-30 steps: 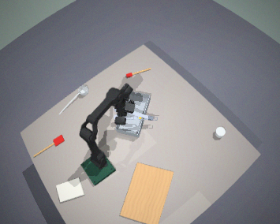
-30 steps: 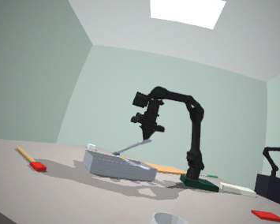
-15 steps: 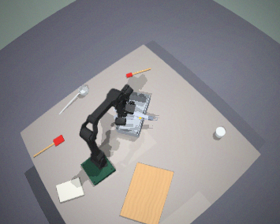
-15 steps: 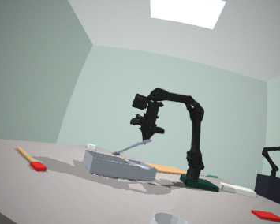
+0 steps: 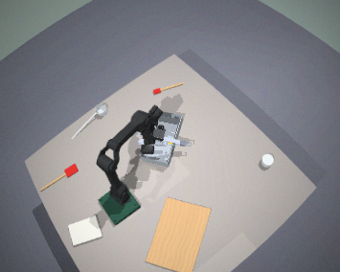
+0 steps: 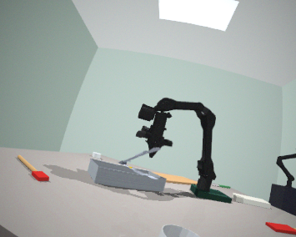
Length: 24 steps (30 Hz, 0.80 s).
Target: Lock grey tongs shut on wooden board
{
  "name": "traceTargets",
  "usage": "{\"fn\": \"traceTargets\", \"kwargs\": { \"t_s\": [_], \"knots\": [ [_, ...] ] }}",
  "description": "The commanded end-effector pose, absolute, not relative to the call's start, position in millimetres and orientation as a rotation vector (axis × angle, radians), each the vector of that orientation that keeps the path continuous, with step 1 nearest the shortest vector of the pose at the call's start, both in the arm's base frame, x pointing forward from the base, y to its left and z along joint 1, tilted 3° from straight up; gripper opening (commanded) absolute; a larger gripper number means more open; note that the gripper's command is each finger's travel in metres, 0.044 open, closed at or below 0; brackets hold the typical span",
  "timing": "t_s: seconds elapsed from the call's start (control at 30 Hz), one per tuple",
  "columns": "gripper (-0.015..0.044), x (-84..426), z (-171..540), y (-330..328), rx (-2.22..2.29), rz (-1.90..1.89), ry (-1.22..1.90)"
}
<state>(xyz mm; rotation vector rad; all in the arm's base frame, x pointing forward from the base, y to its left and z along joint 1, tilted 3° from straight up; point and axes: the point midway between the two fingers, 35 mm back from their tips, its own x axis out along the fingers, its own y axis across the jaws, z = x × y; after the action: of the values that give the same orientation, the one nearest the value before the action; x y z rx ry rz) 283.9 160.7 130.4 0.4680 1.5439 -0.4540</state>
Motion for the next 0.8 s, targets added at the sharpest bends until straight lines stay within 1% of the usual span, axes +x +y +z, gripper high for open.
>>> {"fn": "traceTargets", "kwargs": {
  "t_s": [0.0, 0.4, 0.77],
  "knots": [
    [-0.0150, 283, 123, 160, 0.467, -0.456, 1.545],
    [-0.0150, 281, 104, 160, 0.467, -0.452, 1.546],
    [-0.0150, 286, 105, 165, 0.467, -0.452, 1.546]
  ]
}}
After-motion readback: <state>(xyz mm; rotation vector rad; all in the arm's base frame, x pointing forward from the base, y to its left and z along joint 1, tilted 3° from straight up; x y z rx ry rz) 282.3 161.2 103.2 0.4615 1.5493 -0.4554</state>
